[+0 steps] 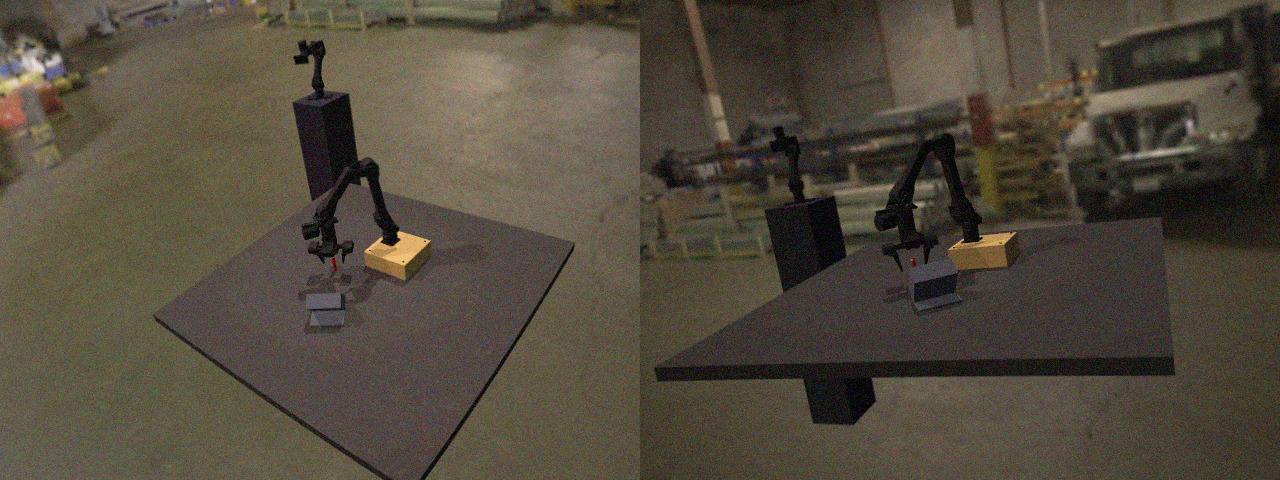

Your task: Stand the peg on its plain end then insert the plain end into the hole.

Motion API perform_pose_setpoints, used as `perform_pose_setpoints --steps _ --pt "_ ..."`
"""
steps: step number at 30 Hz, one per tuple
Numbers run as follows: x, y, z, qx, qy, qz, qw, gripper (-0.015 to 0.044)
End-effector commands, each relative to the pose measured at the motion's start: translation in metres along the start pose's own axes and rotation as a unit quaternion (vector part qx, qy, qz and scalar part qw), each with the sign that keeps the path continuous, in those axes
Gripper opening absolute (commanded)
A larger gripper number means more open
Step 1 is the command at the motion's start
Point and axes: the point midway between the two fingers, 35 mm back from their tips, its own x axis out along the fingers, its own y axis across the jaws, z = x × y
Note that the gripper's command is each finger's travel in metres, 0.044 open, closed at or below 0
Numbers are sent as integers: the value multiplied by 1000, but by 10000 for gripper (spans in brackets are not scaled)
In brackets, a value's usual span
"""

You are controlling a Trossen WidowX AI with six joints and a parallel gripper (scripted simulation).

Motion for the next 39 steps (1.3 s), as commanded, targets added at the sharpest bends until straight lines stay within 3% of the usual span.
perform_pose_setpoints --steps 1,11,22,39 --pt "-1 0 0 0 0 0 1000 309" --pt "-1 0 0 0 0 0 1000 46" --pt "-5 -1 0 0 0 0 1000 0" --pt "-75 -3 3 -3 3 1 1000 0"
